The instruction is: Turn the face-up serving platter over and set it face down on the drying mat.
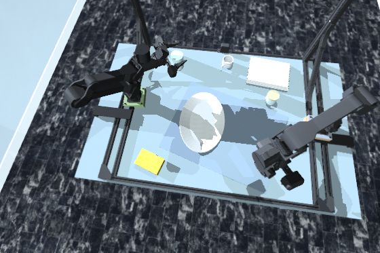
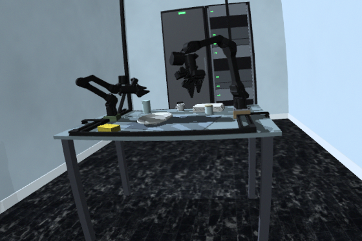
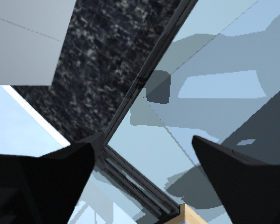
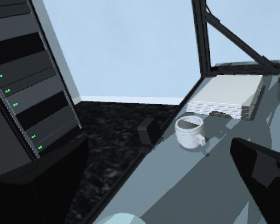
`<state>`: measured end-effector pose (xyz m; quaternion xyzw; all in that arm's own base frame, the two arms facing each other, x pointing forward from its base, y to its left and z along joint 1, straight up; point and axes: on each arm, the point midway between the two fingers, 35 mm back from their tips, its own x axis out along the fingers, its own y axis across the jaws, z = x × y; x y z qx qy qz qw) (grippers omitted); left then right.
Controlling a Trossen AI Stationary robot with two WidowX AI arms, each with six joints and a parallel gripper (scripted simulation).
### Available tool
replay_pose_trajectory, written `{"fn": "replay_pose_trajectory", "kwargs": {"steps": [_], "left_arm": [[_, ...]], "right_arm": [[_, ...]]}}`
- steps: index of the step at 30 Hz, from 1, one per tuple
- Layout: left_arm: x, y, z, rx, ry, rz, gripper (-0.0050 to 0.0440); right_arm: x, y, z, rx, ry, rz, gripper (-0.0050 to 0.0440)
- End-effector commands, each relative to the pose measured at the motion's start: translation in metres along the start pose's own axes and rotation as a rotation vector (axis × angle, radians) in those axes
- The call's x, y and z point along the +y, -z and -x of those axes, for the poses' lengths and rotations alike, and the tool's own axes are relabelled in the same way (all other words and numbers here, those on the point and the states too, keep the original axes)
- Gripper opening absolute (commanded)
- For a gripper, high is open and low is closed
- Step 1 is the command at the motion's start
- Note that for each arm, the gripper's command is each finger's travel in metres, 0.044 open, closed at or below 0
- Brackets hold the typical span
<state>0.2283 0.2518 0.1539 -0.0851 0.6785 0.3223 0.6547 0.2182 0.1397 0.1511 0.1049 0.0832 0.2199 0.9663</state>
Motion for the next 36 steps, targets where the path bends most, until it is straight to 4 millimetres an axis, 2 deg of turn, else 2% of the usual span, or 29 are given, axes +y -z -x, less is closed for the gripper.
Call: {"fn": "replay_pose_trajectory", "kwargs": {"steps": [1,18,21,23,25,32,34,35,36], "left_arm": [[0.0,0.0,0.0,0.0,0.0,0.0,0.044],[-0.001,0.001,0.002,-0.006,0.001,0.008,0.044],[-0.011,0.012,0.033,-0.085,0.03,0.116,0.044],[-0.019,0.024,0.056,-0.146,0.062,0.203,0.044],[-0.023,0.033,0.07,-0.183,0.088,0.258,0.044],[-0.038,0.067,0.112,-0.297,0.201,0.441,0.044],[-0.038,0.067,0.112,-0.297,0.201,0.441,0.044],[-0.04,0.073,0.117,-0.31,0.22,0.467,0.044],[-0.043,0.082,0.125,-0.332,0.254,0.509,0.044]], "right_arm": [[0.0,0.0,0.0,0.0,0.0,0.0,0.044],[-0.001,-0.001,0.0,0.003,0.006,-0.006,0.044],[-0.019,-0.015,-0.005,0.043,0.086,-0.089,0.044],[-0.033,-0.032,-0.005,0.046,0.146,-0.167,0.044],[-0.043,-0.039,-0.004,0.06,0.189,-0.217,0.044],[-0.076,-0.064,0.012,0.101,0.345,-0.406,0.044],[-0.076,-0.064,0.012,0.101,0.345,-0.406,0.044],[-0.081,-0.061,0.017,0.13,0.378,-0.436,0.044],[-0.087,-0.07,0.022,0.12,0.41,-0.485,0.044]]}}
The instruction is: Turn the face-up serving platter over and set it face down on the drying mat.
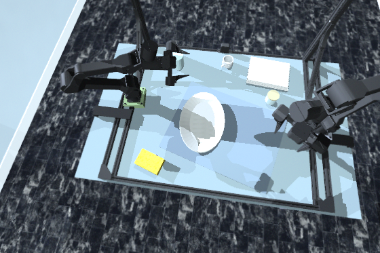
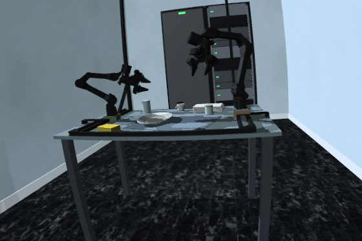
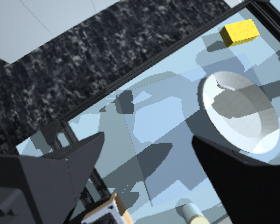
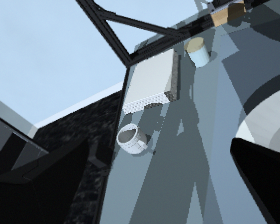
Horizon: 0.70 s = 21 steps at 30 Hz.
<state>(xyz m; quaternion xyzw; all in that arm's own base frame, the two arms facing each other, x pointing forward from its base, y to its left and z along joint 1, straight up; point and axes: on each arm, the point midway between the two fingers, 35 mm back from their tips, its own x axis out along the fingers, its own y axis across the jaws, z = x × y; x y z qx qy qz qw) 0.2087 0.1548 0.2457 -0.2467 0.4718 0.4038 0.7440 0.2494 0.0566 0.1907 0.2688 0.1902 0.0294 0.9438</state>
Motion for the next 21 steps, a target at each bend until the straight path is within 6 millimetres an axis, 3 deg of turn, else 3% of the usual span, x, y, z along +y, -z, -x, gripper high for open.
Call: {"fn": "replay_pose_trajectory", "kwargs": {"steps": [1,13,15,21], "left_arm": [[-0.003,0.023,0.023,-0.037,0.066,0.1,0.044],[0.004,0.082,0.078,-0.096,0.329,0.407,0.044],[0.004,0.082,0.078,-0.096,0.329,0.407,0.044],[0.016,0.119,0.098,-0.071,0.501,0.579,0.044]], "right_arm": [[-0.012,-0.021,0.01,0.023,0.076,-0.118,0.044],[-0.045,-0.057,0.068,0.023,0.319,-0.52,0.044],[-0.045,-0.057,0.068,0.023,0.319,-0.52,0.044],[-0.051,-0.062,0.113,-0.008,0.449,-0.789,0.044]]}}
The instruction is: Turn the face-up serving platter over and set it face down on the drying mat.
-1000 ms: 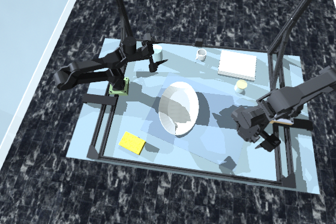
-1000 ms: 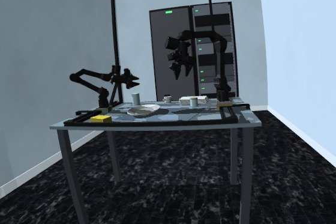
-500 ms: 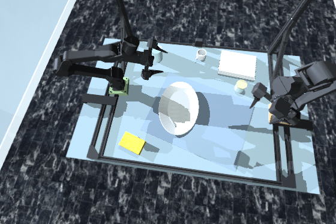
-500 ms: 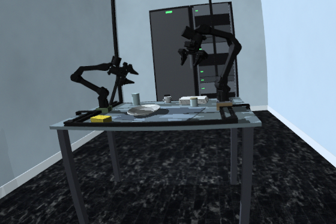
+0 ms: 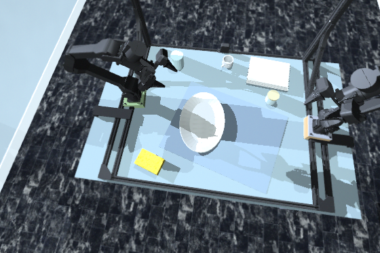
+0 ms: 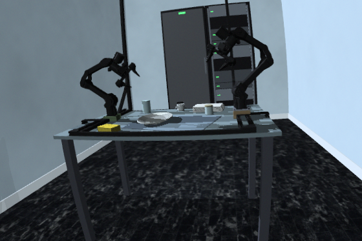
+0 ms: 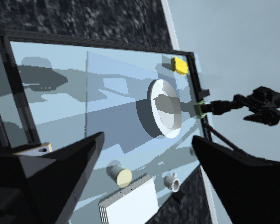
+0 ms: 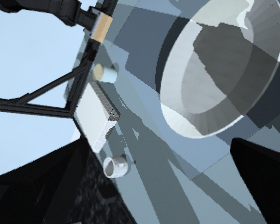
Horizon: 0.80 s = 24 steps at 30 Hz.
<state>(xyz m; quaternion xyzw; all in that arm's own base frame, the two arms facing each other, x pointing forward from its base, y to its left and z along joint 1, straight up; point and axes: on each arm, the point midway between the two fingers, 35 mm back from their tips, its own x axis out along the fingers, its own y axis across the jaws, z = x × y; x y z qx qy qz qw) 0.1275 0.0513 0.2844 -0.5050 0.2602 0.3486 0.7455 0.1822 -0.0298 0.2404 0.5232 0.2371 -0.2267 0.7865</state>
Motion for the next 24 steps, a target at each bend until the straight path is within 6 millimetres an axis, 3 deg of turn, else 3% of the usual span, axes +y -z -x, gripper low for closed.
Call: {"fn": "replay_pose_trajectory", "kwargs": {"steps": [1,7,11,14,24], "left_arm": [[0.012,0.016,0.014,0.017,0.077,0.097,0.044],[0.032,0.035,0.032,0.07,0.196,0.233,0.044],[0.034,0.037,0.033,0.078,0.206,0.268,0.044],[0.046,0.047,0.041,0.131,0.27,0.347,0.044],[0.049,0.049,0.042,0.143,0.283,0.365,0.044]], "right_arm": [[-0.007,-0.007,0.025,0.003,0.053,-0.144,0.044],[-0.019,-0.004,0.062,-0.022,0.137,-0.387,0.044],[-0.025,0.001,0.066,-0.01,0.169,-0.418,0.044],[-0.028,0.011,0.086,-0.013,0.206,-0.548,0.044],[-0.03,0.012,0.09,-0.031,0.217,-0.593,0.044]]}}
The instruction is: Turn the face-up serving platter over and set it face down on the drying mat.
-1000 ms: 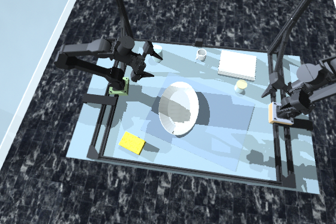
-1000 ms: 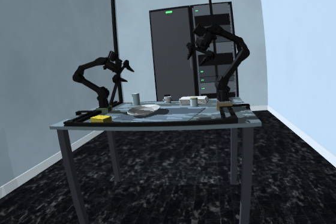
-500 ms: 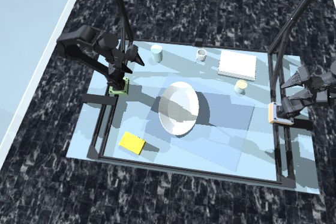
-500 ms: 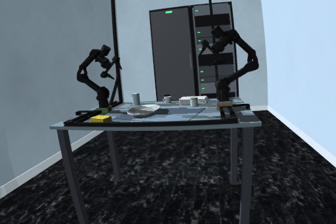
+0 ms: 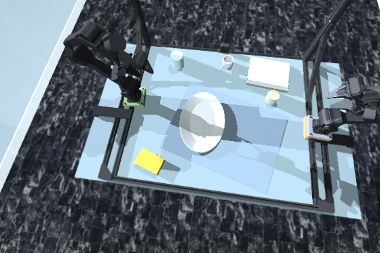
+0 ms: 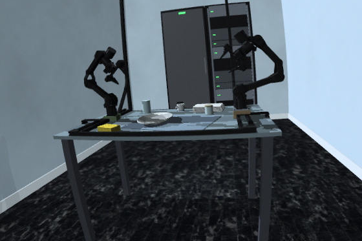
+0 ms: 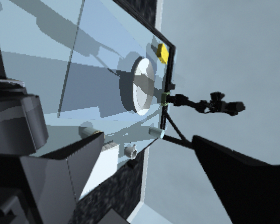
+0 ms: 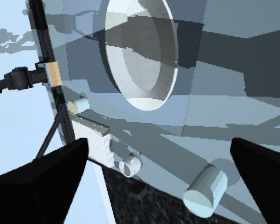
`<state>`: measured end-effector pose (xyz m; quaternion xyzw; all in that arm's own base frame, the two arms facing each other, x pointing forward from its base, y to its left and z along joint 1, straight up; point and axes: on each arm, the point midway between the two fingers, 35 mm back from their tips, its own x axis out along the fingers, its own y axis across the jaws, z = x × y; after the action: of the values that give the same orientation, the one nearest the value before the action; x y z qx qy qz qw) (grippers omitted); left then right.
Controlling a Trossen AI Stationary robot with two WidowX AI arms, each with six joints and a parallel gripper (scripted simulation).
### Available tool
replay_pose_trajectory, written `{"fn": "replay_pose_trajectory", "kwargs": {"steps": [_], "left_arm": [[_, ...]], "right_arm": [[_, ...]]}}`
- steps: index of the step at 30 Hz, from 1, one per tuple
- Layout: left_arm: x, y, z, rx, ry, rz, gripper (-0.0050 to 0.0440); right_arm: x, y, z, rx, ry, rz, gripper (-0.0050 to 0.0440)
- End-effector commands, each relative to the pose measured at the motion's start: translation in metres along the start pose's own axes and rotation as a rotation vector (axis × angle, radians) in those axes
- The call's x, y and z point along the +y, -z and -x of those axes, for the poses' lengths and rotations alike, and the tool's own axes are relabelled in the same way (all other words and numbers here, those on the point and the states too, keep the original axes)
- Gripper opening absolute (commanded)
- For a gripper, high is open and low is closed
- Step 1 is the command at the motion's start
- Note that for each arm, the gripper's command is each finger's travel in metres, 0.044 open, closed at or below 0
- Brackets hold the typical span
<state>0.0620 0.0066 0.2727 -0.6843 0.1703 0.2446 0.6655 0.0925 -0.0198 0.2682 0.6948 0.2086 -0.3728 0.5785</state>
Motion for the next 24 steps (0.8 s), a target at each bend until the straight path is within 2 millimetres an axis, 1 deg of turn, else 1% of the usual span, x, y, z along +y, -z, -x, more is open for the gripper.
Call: {"fn": "replay_pose_trajectory", "kwargs": {"steps": [1,4,5,7,8,9,14,18,19,21,22,24], "left_arm": [[0.003,0.0,-0.001,0.002,-0.003,0.005,0.044],[0.001,0.0,-0.004,0.002,-0.004,0.004,0.044],[-0.002,0.0,-0.012,0.0,-0.007,0.003,0.044],[-0.014,-0.001,-0.043,-0.003,-0.016,0.001,0.044],[-0.014,-0.001,-0.06,-0.002,-0.043,0.002,0.044],[-0.014,-0.001,-0.072,-0.001,-0.058,0.002,0.044],[-0.017,0.0,-0.115,0.0,-0.072,0.003,0.044],[-0.014,0.0,-0.149,0.002,-0.076,0.004,0.044],[-0.014,0.0,-0.156,0.002,-0.073,0.004,0.044],[-0.014,0.0,-0.156,0.002,-0.073,0.004,0.044],[-0.018,0.0,-0.162,0.002,-0.049,0.005,0.044],[-0.016,0.0,-0.168,0.003,-0.051,0.005,0.044]], "right_arm": [[0.0,0.0,0.002,-0.008,-0.001,-0.015,0.044],[0.0,-0.001,0.001,-0.01,-0.001,-0.015,0.044],[0.0,-0.002,-0.003,-0.015,0.0,-0.017,0.044],[0.0,-0.008,-0.015,-0.033,0.0,-0.02,0.044],[0.0,-0.011,-0.023,-0.042,-0.001,-0.02,0.044],[0.0,-0.013,-0.028,-0.048,-0.002,-0.021,0.044],[0.0,-0.018,-0.046,-0.07,-0.01,-0.024,0.044],[-0.001,-0.02,-0.06,-0.087,-0.021,-0.027,0.044],[-0.001,-0.021,-0.064,-0.09,-0.023,-0.028,0.044],[-0.001,-0.021,-0.064,-0.09,-0.023,-0.028,0.044],[-0.001,-0.021,-0.066,-0.093,-0.026,-0.028,0.044],[-0.001,-0.021,-0.069,-0.096,-0.028,-0.029,0.044]]}}
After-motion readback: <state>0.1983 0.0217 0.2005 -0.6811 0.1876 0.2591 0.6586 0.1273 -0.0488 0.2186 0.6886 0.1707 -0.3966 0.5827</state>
